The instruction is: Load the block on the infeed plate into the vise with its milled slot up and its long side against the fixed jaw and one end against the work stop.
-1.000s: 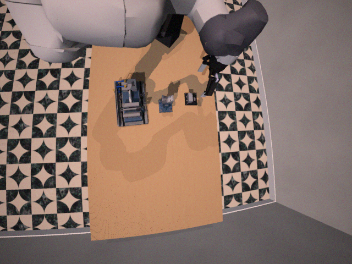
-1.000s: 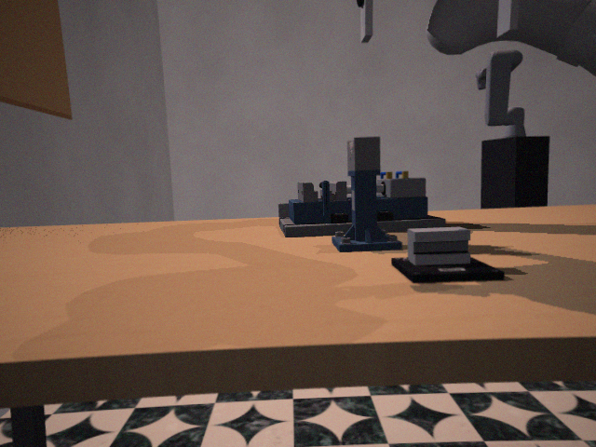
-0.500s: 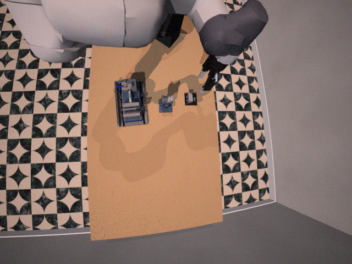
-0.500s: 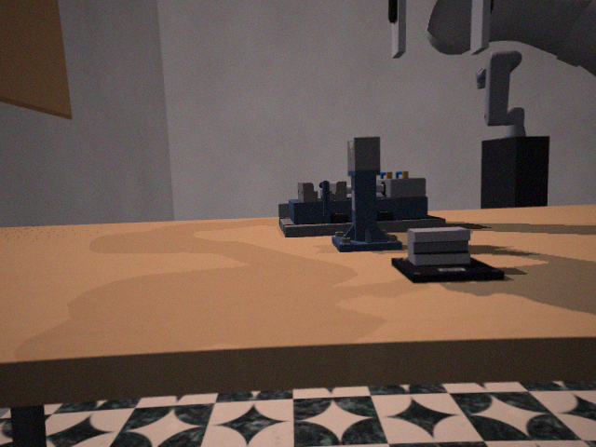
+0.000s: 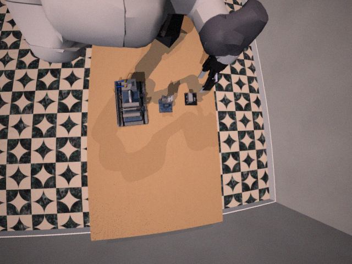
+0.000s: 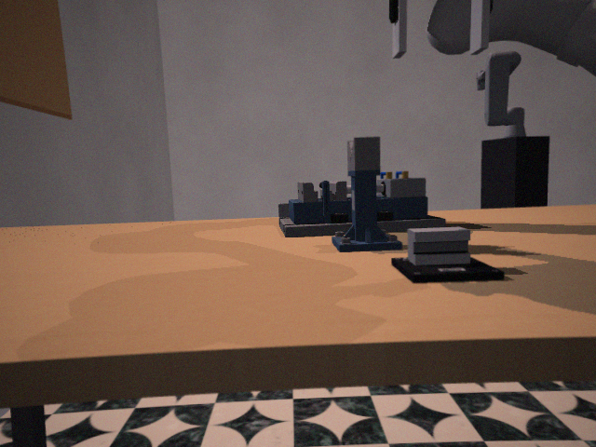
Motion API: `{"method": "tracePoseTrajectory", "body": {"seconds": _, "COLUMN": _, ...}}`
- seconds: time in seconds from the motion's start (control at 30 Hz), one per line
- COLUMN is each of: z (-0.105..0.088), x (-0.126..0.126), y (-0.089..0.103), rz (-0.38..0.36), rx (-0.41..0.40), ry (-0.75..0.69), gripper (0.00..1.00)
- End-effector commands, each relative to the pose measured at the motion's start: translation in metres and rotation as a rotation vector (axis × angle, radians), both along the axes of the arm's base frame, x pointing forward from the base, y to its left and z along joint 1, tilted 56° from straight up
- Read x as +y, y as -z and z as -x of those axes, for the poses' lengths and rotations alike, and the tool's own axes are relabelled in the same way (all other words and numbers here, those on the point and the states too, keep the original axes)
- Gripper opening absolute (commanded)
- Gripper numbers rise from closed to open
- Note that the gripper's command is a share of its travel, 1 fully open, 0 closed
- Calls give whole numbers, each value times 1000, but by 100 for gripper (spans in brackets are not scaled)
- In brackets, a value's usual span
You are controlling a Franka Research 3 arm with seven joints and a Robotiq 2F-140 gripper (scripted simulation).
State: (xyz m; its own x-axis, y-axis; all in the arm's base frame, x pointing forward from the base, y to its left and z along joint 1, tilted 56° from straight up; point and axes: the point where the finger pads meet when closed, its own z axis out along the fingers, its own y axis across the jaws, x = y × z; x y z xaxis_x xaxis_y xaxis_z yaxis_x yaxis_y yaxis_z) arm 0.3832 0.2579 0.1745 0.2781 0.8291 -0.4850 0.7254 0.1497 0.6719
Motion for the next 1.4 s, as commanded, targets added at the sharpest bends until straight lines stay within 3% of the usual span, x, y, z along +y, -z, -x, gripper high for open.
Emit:
{"method": "tracePoseTrajectory", "body": {"seconds": 0.0, "z": 0, "x": 0, "y": 0, "rz": -5, "rx": 0, "ry": 3, "gripper": 51}}
{"method": "tracePoseTrajectory", "body": {"seconds": 1.37, "z": -8, "x": -7, "y": 7, "rz": -5, "rx": 1, "ry": 3, "gripper": 51}}
